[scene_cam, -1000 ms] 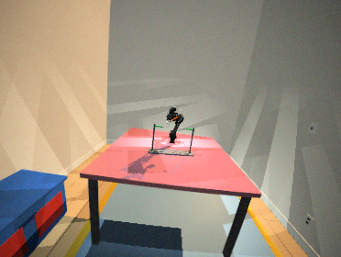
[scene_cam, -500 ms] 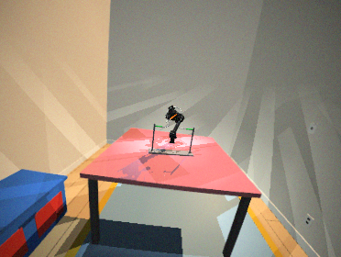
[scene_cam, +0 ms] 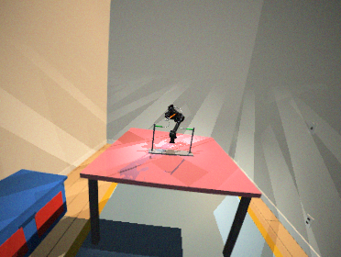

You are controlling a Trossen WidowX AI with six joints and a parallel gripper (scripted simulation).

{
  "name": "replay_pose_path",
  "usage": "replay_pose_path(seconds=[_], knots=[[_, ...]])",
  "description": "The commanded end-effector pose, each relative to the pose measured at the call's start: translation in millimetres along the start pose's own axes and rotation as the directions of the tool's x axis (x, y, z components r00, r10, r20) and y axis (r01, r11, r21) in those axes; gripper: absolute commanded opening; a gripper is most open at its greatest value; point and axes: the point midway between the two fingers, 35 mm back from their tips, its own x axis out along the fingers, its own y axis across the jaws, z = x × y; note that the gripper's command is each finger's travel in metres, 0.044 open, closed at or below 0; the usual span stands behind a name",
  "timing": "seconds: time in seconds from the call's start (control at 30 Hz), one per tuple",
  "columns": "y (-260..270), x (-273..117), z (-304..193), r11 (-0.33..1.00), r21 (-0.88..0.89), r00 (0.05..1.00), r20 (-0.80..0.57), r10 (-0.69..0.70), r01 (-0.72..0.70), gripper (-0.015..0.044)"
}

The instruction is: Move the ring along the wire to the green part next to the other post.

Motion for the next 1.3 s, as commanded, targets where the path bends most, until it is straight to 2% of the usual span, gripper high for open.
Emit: replay_pose_path(seconds=[0.0,0.63,1.27], knots=[[1,0,-2,0.999,-0.039,1.0,-0.002,-0.019,0.019,-0.015],[-5,0,-1,0.963,-0.232,0.99,0.019,-0.139,0.14,-0.015],[-13,-1,2,0.866,-0.425,0.963,0.071,-0.26,0.265,-0.015]])
